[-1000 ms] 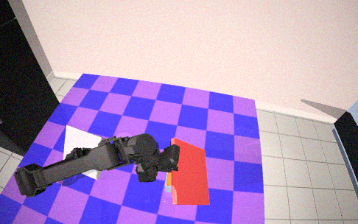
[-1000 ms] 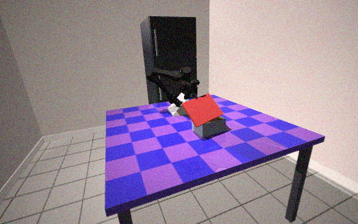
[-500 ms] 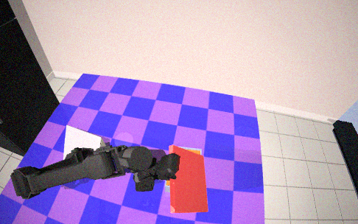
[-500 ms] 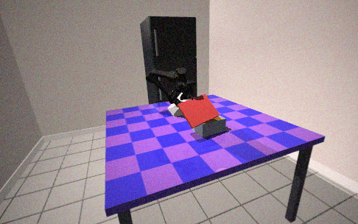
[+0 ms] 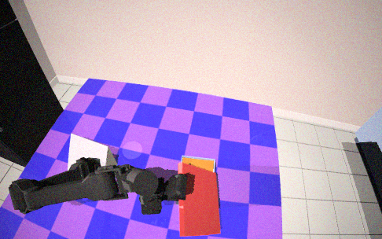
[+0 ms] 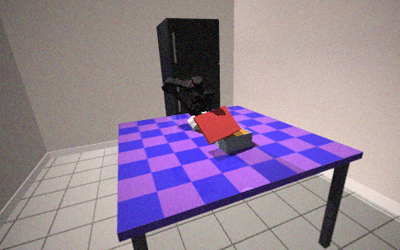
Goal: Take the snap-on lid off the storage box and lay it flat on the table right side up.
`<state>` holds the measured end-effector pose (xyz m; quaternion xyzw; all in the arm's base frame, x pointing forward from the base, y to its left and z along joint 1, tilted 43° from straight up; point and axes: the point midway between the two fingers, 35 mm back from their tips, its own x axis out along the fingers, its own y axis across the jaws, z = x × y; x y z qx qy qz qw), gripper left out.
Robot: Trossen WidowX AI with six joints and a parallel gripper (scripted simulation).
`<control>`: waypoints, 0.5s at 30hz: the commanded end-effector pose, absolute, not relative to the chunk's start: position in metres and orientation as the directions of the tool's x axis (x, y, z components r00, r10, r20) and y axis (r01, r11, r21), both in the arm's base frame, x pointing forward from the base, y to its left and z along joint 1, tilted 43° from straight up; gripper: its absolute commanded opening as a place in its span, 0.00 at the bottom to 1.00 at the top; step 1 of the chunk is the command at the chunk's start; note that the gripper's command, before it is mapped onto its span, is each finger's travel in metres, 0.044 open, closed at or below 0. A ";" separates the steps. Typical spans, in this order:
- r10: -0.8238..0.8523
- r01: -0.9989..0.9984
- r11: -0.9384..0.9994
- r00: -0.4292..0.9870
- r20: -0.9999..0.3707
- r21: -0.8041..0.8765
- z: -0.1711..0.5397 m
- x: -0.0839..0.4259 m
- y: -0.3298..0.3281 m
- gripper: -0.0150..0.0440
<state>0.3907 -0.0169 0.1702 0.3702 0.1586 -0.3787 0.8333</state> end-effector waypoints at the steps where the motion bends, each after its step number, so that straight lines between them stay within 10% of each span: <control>1: -0.505 0.738 0.442 0.675 -0.538 0.510 0.180 0.391 -0.020 0.25; 15: -0.506 0.738 0.443 0.675 -0.538 0.509 0.199 0.388 -0.041 0.25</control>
